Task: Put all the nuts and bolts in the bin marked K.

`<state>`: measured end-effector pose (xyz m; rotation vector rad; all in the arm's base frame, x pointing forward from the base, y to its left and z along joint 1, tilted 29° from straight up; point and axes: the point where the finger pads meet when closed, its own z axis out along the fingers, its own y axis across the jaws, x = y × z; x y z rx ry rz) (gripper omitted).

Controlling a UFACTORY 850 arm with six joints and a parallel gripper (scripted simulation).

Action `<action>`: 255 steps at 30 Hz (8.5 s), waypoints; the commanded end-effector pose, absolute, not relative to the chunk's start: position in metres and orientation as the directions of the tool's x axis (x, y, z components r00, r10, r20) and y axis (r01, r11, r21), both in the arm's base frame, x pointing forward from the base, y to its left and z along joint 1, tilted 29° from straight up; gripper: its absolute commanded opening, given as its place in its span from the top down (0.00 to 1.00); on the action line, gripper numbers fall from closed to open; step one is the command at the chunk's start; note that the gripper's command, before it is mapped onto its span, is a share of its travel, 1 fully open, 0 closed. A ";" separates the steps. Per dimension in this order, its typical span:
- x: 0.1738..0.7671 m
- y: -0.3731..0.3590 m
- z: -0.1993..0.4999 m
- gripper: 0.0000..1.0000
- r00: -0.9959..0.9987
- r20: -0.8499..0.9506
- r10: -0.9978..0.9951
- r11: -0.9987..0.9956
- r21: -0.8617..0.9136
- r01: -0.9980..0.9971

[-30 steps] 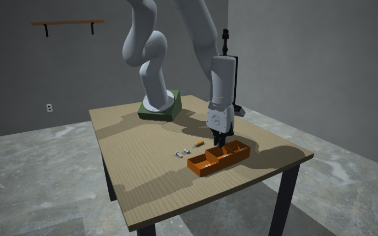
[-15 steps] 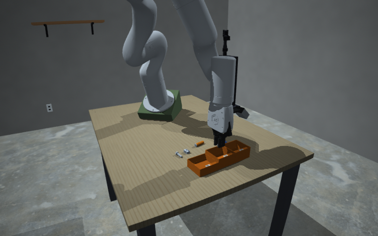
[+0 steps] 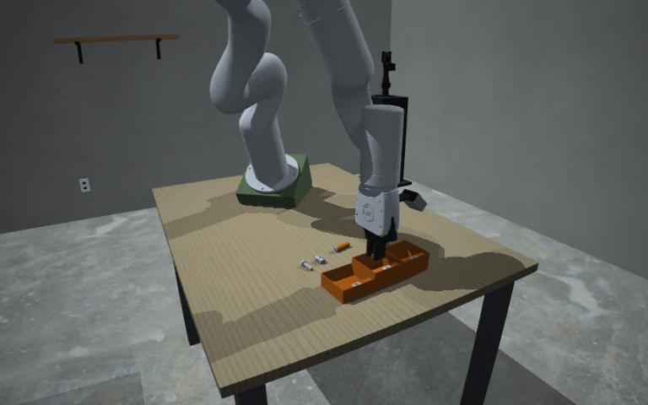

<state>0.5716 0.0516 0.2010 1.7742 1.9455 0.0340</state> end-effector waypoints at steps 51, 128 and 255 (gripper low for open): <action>0.582 0.043 0.178 0.70 -0.023 -0.343 0.939 0.149 0.348 0.926; 0.457 -0.064 0.219 0.71 -0.918 -0.310 -0.246 0.918 -0.378 -0.118; 0.463 -0.069 0.205 1.00 -0.918 -0.310 -0.246 0.918 -0.378 -0.118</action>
